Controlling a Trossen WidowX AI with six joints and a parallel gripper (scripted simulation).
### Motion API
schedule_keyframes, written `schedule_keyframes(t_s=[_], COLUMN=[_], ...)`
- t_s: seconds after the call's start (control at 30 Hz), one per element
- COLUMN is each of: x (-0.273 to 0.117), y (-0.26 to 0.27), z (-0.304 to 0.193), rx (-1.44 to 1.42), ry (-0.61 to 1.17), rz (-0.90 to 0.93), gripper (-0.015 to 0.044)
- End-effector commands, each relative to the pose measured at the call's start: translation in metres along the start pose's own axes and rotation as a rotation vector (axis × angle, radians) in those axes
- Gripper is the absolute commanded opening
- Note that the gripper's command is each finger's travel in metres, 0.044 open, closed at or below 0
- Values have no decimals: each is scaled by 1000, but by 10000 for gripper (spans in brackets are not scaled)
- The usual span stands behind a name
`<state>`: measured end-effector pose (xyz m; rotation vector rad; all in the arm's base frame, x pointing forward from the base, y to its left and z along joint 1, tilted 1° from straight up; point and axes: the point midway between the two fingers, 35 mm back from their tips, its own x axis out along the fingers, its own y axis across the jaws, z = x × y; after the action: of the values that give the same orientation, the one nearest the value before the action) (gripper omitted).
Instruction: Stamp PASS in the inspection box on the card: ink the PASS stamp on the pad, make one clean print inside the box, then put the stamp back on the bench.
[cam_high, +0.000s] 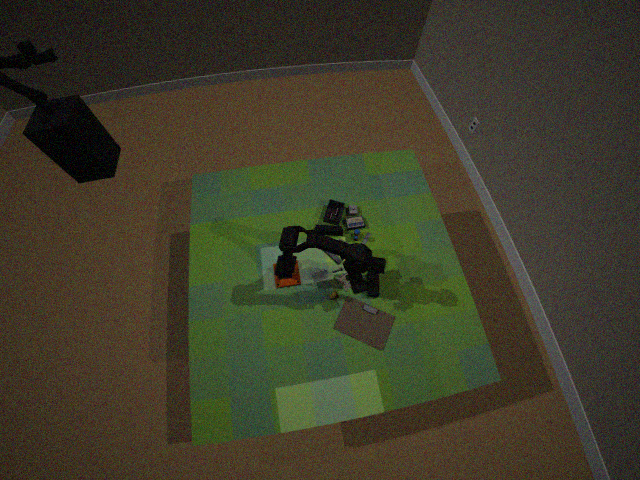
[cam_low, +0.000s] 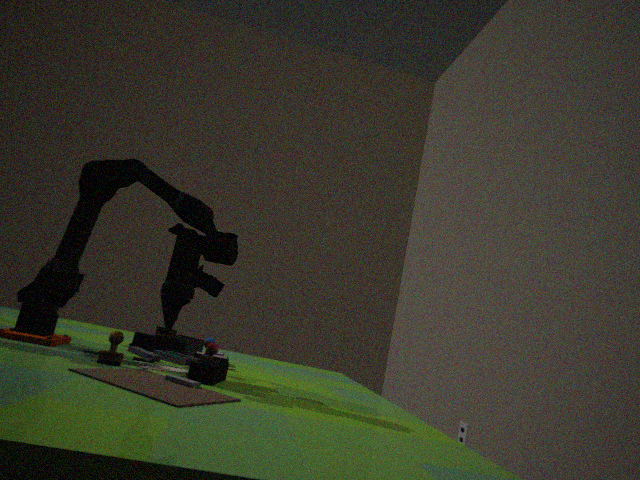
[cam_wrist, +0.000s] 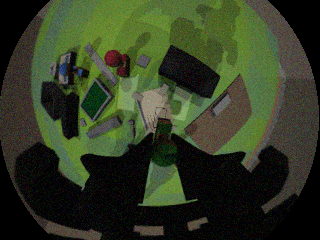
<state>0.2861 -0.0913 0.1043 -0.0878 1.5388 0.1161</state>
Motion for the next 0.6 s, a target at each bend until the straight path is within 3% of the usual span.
schedule_keyframes(t_s=[0.0,0.17,0.57], x=[-9,-12,-13], y=[1,6,71], z=[0,-1,-33], rx=[-3,-3,0], ry=[-7,-7,-5], rz=[3,3,9], gripper=[0,0,0])
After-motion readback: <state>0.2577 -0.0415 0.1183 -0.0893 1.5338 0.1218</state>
